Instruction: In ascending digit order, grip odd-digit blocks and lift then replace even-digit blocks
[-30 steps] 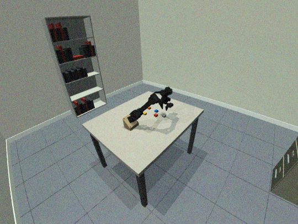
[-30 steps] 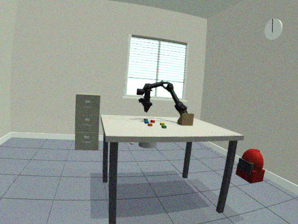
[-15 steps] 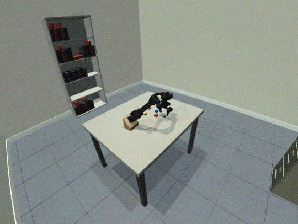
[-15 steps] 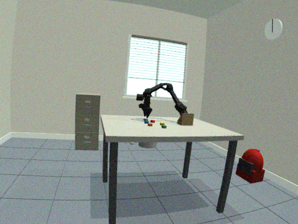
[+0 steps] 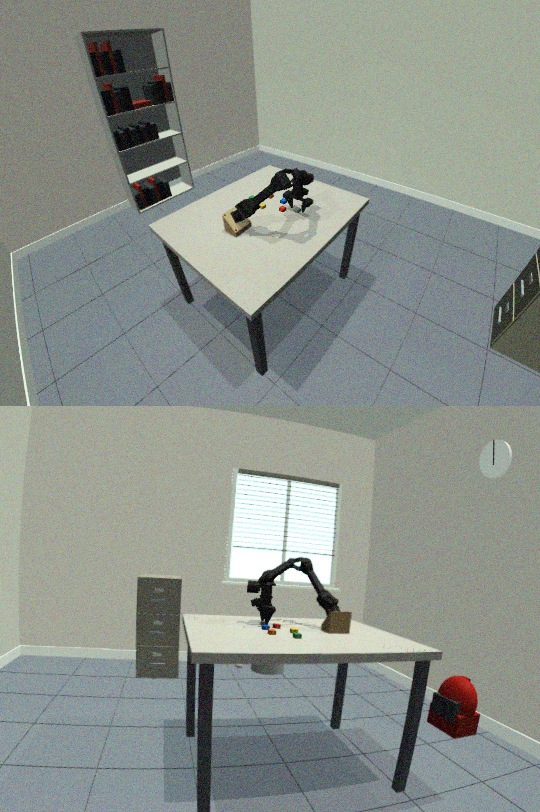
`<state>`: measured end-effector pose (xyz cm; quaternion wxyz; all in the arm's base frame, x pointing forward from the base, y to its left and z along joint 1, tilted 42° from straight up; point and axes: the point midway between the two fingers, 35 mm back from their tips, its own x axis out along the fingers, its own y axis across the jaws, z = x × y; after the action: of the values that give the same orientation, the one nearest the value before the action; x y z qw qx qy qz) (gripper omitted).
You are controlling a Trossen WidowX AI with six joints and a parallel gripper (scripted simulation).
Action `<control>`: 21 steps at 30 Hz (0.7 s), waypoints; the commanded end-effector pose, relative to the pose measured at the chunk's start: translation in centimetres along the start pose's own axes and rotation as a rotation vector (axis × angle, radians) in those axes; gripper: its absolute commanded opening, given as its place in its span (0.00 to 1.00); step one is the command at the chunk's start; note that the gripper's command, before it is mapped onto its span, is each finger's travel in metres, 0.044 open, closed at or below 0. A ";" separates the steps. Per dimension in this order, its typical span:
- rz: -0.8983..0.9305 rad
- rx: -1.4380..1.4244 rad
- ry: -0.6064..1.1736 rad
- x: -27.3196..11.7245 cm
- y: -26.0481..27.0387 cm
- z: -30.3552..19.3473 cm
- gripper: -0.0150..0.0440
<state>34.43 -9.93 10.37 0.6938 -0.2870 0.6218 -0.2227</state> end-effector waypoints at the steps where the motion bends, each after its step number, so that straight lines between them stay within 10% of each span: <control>1: 0.003 -0.005 -0.003 0.2 0.1 0.0 0.84; 10: 0.003 -0.005 -0.003 0.2 0.1 0.0 0.46; 21: 0.003 -0.005 -0.003 0.2 0.1 0.0 0.46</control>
<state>34.43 -9.98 10.22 0.6939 -0.2874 0.6219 -0.2217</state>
